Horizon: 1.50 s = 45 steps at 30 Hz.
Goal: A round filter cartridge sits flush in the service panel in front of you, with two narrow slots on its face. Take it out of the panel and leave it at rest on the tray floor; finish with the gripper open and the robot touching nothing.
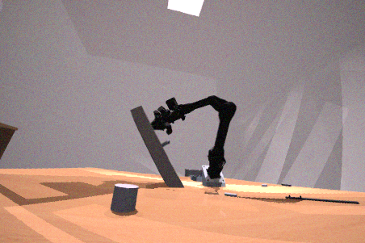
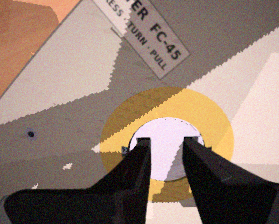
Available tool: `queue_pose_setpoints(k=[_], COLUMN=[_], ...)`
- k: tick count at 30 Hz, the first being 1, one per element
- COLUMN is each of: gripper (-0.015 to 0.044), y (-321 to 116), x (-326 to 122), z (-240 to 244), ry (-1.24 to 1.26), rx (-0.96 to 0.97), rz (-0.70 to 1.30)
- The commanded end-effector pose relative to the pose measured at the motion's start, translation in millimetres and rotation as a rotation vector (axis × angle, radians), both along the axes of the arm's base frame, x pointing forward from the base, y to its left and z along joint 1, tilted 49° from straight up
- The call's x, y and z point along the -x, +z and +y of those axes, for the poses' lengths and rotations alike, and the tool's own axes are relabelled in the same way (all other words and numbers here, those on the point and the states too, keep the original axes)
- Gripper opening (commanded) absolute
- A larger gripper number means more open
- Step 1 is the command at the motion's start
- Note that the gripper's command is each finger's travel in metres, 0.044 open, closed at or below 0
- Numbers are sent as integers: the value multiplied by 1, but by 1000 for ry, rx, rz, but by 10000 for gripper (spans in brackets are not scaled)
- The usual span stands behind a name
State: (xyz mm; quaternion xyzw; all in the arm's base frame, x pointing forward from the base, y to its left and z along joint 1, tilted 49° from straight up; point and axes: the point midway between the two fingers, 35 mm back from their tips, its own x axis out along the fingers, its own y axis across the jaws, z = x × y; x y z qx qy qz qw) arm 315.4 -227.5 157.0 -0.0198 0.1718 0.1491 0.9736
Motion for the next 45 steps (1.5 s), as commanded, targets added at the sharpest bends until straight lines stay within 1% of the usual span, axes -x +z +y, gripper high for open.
queue_pose_setpoints(k=[1,38,39,45], gripper=[0,0,0,0], y=[-4,-4,0,4], x=[-10,-10,1,18], z=[4,4,0,-9], ry=[9,9,-1,3], rx=[16,16,-4,7], rz=[16,16,2,18])
